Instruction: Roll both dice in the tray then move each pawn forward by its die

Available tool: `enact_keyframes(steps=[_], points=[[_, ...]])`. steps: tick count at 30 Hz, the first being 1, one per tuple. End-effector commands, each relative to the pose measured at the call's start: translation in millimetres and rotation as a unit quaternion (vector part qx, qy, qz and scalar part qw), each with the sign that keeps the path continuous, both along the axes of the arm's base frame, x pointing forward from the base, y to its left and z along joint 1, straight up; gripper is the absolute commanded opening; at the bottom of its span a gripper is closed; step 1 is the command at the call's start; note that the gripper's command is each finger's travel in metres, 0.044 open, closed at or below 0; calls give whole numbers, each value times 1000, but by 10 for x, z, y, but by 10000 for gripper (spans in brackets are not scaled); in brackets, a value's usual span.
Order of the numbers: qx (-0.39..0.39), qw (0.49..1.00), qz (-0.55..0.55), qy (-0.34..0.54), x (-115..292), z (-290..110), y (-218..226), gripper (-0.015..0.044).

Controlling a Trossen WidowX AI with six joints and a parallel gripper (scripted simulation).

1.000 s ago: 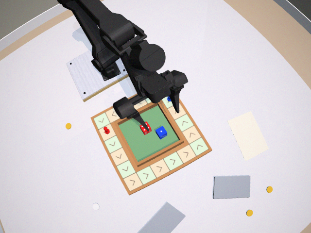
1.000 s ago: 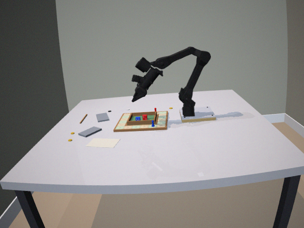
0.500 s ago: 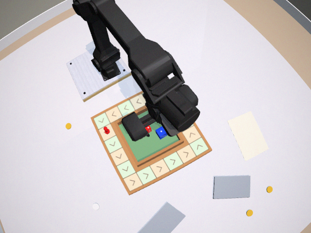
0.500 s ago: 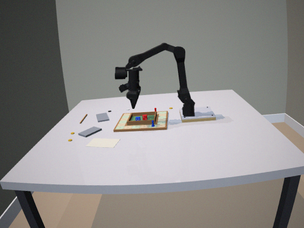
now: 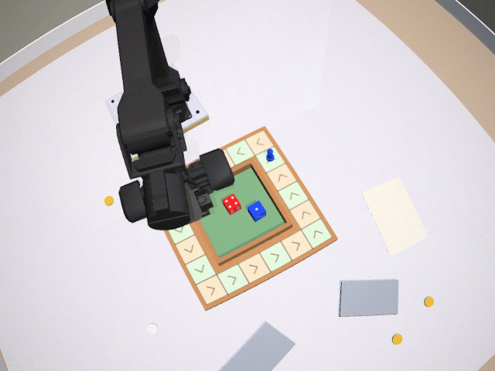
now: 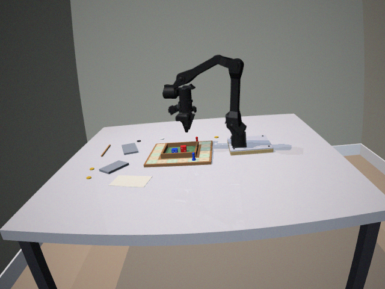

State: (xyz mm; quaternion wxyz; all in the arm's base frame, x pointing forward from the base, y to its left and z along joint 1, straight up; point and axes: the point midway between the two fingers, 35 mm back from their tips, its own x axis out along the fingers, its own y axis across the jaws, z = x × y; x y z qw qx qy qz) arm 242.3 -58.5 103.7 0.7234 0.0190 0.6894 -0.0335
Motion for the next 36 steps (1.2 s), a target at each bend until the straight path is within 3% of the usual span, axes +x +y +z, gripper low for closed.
enact_keyframes(steps=[1,36], points=[[6,1000,-28,11,-339,-97,-297,200],[7,999,-30,12,-345,-595,-315,200]])
